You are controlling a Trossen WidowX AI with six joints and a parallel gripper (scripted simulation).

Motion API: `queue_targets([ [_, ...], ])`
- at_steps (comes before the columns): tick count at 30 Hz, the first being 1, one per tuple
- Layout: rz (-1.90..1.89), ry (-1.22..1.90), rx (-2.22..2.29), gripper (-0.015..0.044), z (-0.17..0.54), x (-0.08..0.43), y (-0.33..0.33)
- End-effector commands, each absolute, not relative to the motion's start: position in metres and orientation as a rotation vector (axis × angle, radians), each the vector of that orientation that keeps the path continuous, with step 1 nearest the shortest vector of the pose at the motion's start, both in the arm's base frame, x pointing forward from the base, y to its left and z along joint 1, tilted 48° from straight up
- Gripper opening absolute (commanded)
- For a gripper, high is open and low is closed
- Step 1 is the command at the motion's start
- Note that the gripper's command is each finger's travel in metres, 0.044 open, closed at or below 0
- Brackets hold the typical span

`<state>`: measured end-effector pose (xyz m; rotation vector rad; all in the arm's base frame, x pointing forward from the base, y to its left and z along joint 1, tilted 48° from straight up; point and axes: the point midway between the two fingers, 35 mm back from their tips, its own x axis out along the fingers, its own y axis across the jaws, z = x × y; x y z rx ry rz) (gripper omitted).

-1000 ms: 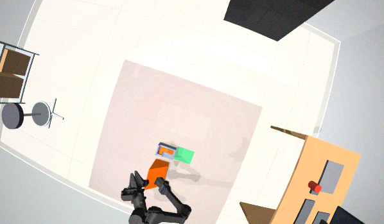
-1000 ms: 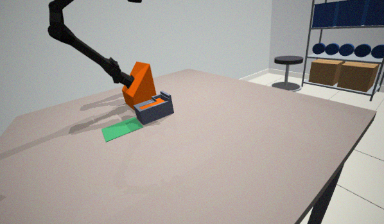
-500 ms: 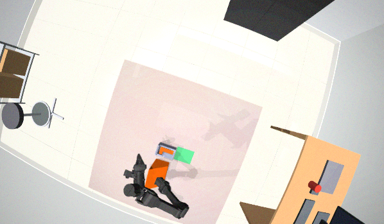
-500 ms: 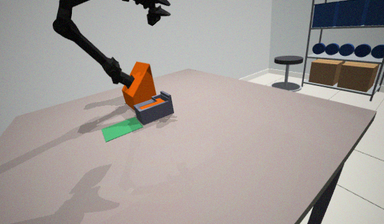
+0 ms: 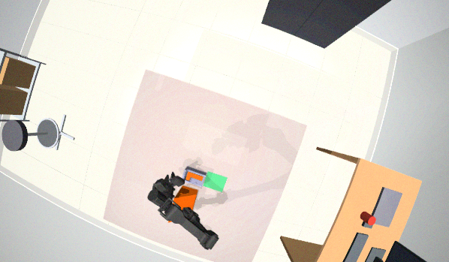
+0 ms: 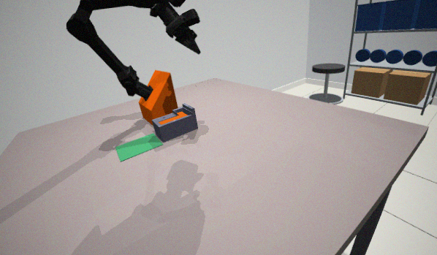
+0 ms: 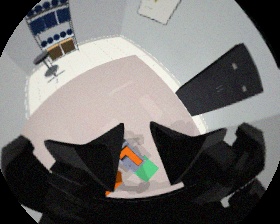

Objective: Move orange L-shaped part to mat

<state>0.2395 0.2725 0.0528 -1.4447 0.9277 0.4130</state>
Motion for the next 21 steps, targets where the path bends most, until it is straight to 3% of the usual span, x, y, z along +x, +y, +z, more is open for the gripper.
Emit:
queue_targets([
  [1,0.034,1.213,-1.093,0.018,0.011,0.235,0.209],
  [12,-0.511,1.356,-0.726,0.018,-0.015,0.217,0.139],
  [21,-0.522,1.357,-0.72,0.018,-0.015,0.216,0.138],
])
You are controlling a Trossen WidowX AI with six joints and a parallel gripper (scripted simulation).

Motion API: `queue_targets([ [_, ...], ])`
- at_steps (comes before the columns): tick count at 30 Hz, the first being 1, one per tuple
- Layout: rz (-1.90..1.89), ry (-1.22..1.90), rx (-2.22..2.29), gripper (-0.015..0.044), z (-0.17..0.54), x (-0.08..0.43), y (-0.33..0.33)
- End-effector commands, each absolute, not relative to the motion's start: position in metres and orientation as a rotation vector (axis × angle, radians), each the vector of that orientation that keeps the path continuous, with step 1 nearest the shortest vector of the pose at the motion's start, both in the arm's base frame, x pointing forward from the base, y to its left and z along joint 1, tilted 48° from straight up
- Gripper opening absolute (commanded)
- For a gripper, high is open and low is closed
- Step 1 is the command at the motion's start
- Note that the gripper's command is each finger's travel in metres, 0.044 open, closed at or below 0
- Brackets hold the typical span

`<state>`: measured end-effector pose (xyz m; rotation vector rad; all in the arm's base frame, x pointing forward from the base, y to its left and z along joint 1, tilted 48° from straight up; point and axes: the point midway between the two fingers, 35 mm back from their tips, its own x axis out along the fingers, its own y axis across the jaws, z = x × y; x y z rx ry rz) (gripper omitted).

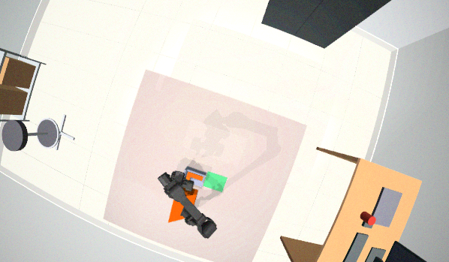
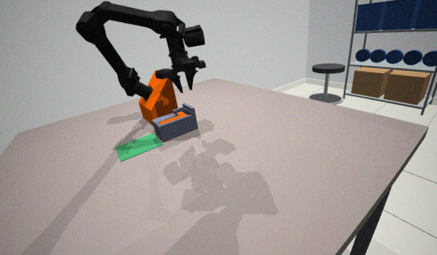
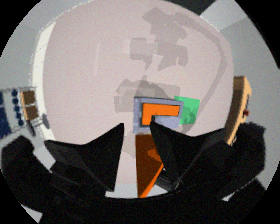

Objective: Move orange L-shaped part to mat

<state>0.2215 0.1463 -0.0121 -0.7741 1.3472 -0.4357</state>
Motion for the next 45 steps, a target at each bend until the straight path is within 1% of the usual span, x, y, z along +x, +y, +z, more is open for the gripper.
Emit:
queue_targets([
  [1,-0.522,1.357,-0.72,0.018,-0.015,0.216,0.138],
  [8,-0.521,1.357,-0.72,0.018,-0.021,0.219,0.132],
  [15,-0.524,1.355,-0.722,0.018,-0.066,0.228,0.084],
  [45,-0.526,1.354,-0.723,0.018,-0.09,0.234,0.058],
])
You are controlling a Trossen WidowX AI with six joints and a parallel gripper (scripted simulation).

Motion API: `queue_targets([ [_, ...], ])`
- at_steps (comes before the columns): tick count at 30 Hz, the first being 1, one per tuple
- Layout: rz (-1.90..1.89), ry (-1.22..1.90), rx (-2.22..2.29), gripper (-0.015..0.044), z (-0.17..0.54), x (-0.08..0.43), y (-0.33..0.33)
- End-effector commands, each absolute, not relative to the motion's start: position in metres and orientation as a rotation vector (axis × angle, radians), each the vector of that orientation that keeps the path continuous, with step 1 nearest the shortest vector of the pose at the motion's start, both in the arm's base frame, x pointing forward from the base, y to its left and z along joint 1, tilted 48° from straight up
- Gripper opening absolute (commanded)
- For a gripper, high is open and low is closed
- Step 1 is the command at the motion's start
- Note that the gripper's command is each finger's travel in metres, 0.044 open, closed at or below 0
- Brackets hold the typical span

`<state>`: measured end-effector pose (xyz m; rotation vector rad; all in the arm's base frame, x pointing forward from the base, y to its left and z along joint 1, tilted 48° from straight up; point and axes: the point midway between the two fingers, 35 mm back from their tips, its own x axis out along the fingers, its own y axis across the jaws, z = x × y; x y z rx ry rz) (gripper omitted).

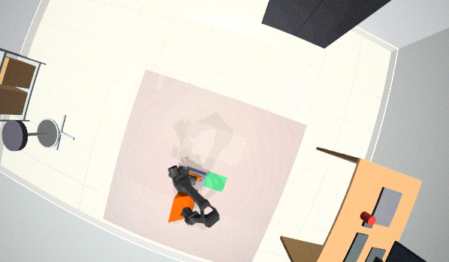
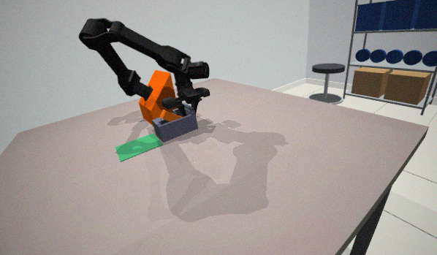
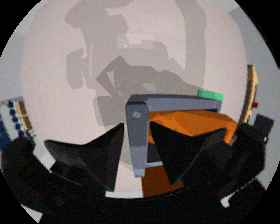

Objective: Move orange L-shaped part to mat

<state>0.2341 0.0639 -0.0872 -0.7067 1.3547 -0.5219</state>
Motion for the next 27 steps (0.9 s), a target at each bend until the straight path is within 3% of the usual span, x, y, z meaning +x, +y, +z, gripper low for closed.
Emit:
queue_targets([
  [1,-0.526,1.354,-0.723,0.018,-0.09,0.234,0.058],
  [27,-0.524,1.354,-0.719,0.018,-0.09,0.232,0.071],
])
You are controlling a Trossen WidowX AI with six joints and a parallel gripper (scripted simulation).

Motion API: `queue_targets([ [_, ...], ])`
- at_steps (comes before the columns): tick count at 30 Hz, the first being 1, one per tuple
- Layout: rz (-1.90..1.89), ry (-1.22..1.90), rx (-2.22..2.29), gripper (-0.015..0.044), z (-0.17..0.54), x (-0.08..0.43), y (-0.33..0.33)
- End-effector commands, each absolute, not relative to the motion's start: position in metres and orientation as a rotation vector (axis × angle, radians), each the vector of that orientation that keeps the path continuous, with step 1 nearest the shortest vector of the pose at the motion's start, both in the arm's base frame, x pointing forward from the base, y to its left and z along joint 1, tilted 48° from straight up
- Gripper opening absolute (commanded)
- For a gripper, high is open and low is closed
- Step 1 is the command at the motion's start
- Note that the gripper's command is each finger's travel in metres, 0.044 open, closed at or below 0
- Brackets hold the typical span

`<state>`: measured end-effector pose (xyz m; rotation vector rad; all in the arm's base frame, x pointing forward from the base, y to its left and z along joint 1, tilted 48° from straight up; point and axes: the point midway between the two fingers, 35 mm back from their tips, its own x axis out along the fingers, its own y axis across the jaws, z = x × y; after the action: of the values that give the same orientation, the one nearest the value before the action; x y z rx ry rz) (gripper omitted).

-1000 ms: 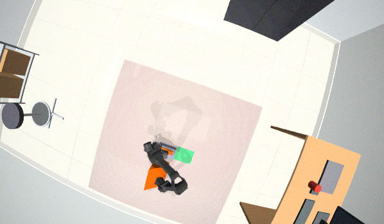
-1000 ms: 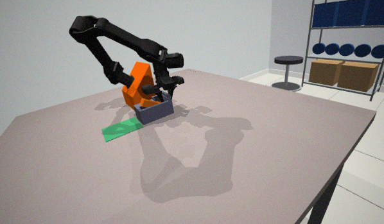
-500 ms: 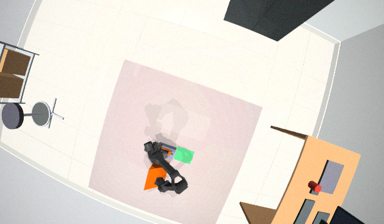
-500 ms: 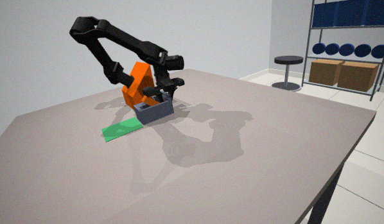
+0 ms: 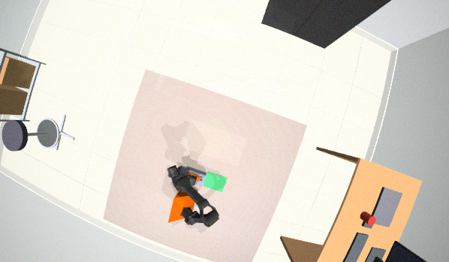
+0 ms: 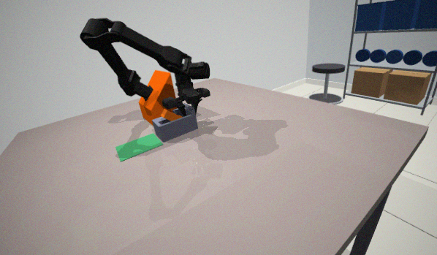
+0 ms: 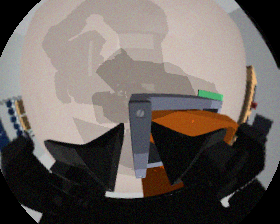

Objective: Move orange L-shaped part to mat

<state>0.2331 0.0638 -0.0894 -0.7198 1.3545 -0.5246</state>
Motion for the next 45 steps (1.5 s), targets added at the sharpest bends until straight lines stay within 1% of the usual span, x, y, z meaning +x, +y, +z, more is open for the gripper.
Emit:
queue_targets([
  [1,-0.524,1.354,-0.72,0.018,-0.09,0.231,0.074],
  [6,-0.523,1.355,-0.721,0.018,-0.083,0.231,0.083],
  [12,-0.521,1.357,-0.719,0.018,-0.024,0.219,0.132],
  [14,-0.522,1.357,-0.72,0.018,-0.015,0.216,0.138],
  [45,-0.522,1.358,-0.729,0.018,-0.018,0.217,0.135],
])
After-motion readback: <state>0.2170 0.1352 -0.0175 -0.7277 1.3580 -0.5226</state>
